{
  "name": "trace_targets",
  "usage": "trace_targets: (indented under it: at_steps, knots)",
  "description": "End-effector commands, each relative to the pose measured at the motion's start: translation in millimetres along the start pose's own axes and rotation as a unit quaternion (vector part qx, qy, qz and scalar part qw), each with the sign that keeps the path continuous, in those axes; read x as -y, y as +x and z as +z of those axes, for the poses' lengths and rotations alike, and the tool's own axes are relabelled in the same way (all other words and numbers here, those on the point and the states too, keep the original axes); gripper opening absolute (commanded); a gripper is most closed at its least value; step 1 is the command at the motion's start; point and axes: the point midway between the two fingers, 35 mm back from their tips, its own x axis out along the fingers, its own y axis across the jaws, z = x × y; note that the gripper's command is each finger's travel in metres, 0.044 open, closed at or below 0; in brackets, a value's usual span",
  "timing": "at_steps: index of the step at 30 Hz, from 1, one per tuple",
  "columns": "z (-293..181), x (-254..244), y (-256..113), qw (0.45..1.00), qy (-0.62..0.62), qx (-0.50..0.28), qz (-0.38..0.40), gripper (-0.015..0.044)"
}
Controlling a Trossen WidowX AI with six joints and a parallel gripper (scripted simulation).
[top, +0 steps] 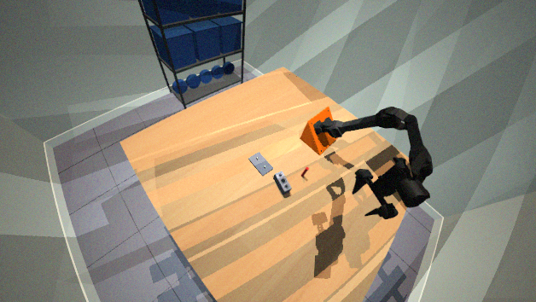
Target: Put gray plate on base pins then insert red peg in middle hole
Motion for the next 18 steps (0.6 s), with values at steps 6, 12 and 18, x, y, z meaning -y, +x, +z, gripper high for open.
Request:
trace_targets:
  at_steps: [6, 12, 18]
  knots:
    - [-115, -72, 57, 0.954, 0.277, 0.003, 0.111, 0.0440]
    - [-167, -127, 72, 0.891, 0.428, 0.009, 0.150, 0.0440]
    - [-215, -192, 77, 0.793, 0.587, 0.043, 0.159, 0.0440]
